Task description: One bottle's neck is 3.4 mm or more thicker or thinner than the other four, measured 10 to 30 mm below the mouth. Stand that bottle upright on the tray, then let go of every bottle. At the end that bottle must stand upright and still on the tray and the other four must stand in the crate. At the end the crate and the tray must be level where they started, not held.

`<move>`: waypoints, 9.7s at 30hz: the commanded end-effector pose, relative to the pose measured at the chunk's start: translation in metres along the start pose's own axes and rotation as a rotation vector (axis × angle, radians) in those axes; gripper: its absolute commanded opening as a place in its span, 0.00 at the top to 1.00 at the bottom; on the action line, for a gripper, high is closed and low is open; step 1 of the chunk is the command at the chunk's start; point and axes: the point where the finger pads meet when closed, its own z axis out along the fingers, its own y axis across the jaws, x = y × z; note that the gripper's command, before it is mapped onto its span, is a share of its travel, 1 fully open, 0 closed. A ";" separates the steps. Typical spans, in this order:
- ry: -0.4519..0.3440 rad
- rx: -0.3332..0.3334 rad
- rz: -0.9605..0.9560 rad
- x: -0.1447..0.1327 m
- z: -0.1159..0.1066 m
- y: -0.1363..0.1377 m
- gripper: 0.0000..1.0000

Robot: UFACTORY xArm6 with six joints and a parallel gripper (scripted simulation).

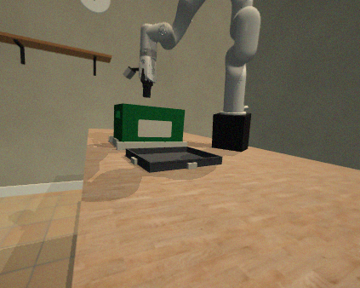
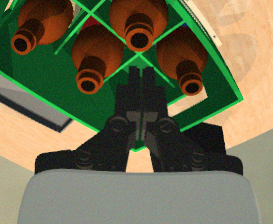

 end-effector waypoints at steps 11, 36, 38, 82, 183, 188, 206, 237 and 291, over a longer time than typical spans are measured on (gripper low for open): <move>0.004 0.001 0.000 0.001 -0.001 -0.001 1.00; 0.004 0.001 0.000 -0.059 -0.001 -0.055 1.00; 0.004 0.001 0.000 -0.059 -0.001 -0.056 1.00; 0.004 0.001 0.000 -0.059 -0.001 -0.056 0.35; 0.004 0.001 0.000 -0.058 0.043 -0.057 0.35; 0.004 0.001 0.000 -0.058 0.043 -0.057 0.35; 0.004 0.001 0.000 -0.058 0.049 -0.057 0.35; 0.004 0.001 0.000 -0.058 0.080 -0.057 0.35; 0.004 0.001 0.000 -0.058 0.084 -0.057 1.00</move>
